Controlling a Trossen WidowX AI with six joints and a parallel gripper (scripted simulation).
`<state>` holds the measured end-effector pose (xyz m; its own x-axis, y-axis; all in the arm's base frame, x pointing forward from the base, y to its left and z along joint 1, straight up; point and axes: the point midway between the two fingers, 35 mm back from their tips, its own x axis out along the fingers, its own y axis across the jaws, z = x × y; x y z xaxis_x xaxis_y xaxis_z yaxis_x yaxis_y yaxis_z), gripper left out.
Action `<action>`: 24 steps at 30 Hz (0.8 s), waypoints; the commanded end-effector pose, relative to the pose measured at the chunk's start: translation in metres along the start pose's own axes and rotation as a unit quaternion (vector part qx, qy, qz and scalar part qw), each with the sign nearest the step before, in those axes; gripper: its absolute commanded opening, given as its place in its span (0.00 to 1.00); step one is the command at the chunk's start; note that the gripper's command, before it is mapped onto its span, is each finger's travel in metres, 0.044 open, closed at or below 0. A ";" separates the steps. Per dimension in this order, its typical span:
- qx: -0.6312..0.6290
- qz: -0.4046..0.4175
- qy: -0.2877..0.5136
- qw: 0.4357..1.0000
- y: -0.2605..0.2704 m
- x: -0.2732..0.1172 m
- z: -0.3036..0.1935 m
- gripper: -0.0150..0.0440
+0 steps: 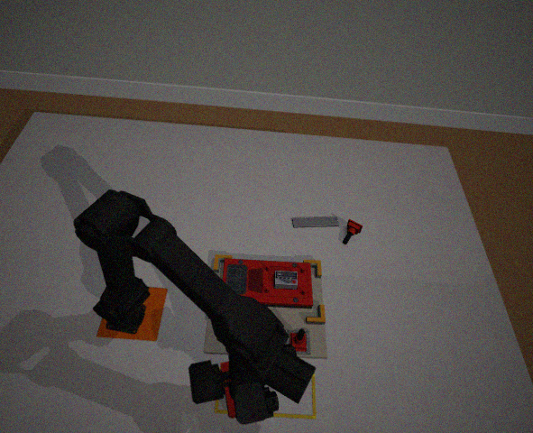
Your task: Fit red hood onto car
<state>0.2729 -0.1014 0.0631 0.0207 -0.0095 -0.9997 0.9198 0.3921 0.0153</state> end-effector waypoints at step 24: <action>0.000 0.003 -0.003 1.000 0.001 -0.083 0.001 0.25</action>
<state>0.2725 -0.1012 0.1374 0.0262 -0.0115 -0.9996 0.9197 0.3922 0.0196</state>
